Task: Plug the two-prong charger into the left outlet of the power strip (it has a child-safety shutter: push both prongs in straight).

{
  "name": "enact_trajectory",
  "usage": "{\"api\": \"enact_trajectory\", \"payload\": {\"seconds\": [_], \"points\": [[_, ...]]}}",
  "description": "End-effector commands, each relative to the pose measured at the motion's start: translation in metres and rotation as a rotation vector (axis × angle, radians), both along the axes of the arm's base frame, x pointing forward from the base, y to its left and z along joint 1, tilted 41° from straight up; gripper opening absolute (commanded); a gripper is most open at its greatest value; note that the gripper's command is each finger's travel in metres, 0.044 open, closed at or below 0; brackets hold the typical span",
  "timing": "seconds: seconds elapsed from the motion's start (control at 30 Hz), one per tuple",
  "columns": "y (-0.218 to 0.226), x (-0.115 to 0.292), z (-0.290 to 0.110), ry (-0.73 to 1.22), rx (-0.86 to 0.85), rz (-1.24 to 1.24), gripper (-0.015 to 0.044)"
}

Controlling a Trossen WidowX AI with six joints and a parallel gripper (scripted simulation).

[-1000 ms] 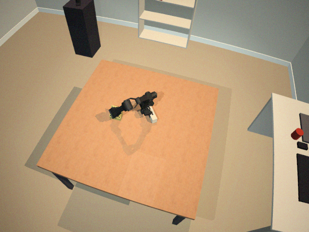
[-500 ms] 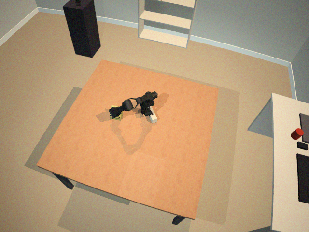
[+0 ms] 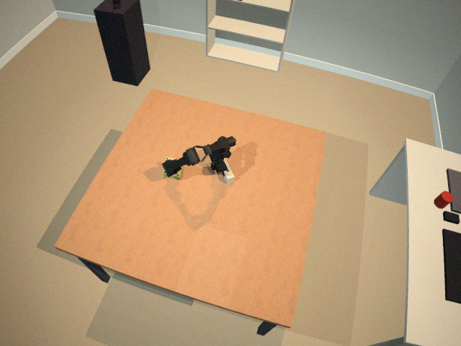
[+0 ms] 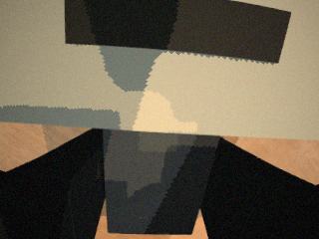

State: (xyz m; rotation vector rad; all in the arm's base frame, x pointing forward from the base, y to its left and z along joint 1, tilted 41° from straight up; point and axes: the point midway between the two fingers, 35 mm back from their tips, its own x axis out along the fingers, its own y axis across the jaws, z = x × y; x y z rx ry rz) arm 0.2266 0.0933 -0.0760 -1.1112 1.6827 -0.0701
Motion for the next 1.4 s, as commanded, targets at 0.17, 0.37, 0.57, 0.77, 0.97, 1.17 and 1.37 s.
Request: {"api": "enact_trajectory", "payload": {"seconds": [0.17, 0.37, 0.57, 0.77, 0.97, 1.17, 1.37], "points": [[0.0049, 0.0071, -0.0026, -0.023, 0.017, 0.006, 0.0], [0.0048, 0.0066, -0.0021, -0.023, 0.017, 0.006, 0.0], [0.0048, 0.006, -0.0015, -0.023, 0.017, 0.006, 0.0], [0.0049, 0.0056, -0.0008, -0.023, 0.017, 0.006, 0.0], [0.0049, 0.0051, -0.0002, -0.023, 0.017, 0.006, 0.0], [0.005, 0.0046, 0.0004, -0.023, 0.017, 0.006, 0.0], [0.0056, 0.0047, 0.0009, -0.023, 0.017, 0.006, 0.0]]}}
